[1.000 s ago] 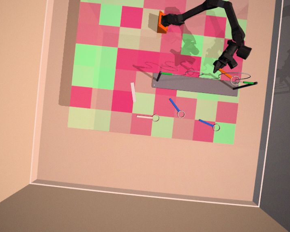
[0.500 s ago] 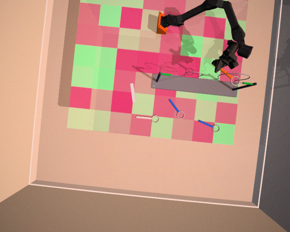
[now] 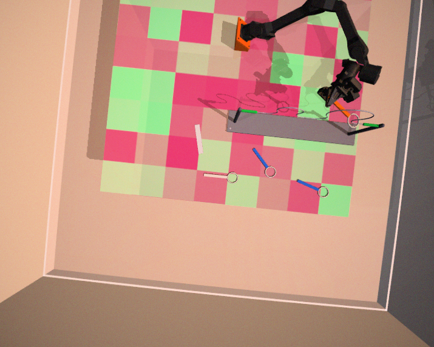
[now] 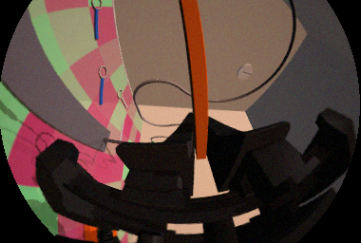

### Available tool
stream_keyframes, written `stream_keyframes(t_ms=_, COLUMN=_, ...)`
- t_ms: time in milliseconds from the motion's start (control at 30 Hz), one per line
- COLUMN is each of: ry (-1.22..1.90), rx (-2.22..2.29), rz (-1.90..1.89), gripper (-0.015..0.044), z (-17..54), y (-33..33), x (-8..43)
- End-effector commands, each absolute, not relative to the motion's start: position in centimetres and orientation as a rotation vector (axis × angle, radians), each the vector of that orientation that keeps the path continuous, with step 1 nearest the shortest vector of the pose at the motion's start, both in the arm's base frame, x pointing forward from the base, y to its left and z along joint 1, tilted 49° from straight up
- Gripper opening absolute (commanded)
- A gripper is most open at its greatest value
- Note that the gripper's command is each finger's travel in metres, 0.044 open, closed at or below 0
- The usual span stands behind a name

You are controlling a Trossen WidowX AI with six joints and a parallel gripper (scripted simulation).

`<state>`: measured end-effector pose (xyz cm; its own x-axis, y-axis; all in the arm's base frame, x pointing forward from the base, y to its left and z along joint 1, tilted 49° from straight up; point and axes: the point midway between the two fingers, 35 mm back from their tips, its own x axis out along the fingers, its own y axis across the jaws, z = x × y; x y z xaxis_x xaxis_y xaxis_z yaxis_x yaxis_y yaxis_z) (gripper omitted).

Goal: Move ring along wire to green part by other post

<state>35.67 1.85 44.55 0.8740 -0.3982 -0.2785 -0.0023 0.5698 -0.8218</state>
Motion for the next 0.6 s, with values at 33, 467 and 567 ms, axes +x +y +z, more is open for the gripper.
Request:
stream_keyframes(t_ms=33, ry=0.457, rx=-0.986, rz=-0.266, gripper=-0.015, z=45.6, y=1.2, x=35.6)
stream_keyframes(t_ms=467, ry=0.37, rx=-1.155, rz=-0.255, gripper=-0.015, z=48.1, y=-0.4, x=36.6)
stream_keyframes(t_ms=567, ry=0.369, rx=-1.173, rz=-0.258, gripper=-0.015, z=48.5, y=-0.6, x=36.6)
